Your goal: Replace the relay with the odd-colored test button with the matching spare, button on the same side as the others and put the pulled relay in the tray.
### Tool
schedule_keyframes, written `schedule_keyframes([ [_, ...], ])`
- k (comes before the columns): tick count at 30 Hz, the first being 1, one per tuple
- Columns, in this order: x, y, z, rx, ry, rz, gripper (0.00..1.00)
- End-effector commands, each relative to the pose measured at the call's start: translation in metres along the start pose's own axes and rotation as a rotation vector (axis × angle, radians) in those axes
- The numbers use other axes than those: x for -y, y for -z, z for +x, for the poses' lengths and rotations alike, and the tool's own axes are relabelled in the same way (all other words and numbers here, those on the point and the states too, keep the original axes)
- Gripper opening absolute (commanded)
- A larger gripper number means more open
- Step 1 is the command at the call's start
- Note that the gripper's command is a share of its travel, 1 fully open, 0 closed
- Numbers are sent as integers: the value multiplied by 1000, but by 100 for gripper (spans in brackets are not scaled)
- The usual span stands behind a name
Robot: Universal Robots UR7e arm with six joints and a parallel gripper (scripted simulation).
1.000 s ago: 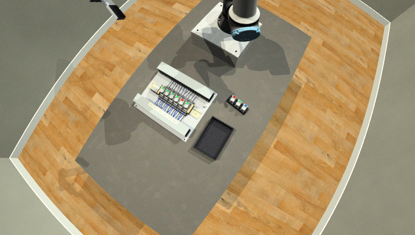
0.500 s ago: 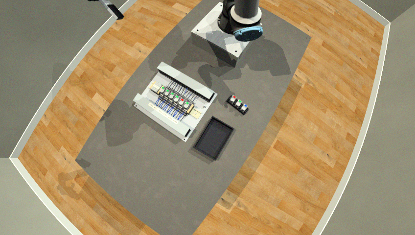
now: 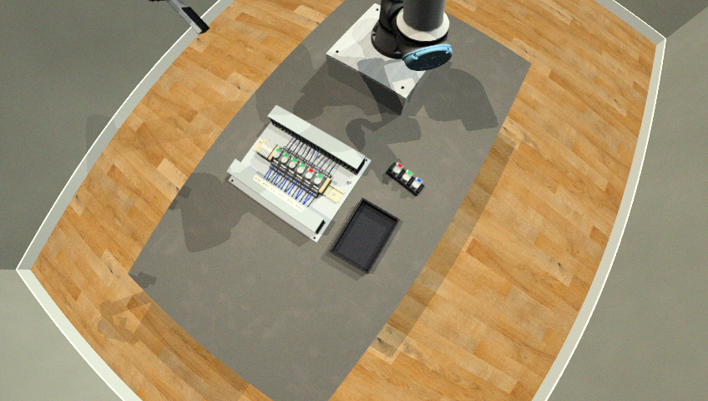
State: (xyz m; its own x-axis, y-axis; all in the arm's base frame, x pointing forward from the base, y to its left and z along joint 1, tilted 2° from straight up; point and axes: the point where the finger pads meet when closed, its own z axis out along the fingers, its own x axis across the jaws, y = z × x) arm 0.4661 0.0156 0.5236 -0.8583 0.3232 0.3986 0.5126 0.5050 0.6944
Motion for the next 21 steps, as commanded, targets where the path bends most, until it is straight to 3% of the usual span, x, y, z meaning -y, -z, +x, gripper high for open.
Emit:
schedule_keyframes([
  [1, 0, -1, 1, 15, 51, 77, 100],
  [10, 0, -1, 1, 15, 51, 77, 100],
  [15, 0, 0, 1, 53, 179, 258, 100],
  [21, 0, 0, 1, 53, 179, 258, 100],
])
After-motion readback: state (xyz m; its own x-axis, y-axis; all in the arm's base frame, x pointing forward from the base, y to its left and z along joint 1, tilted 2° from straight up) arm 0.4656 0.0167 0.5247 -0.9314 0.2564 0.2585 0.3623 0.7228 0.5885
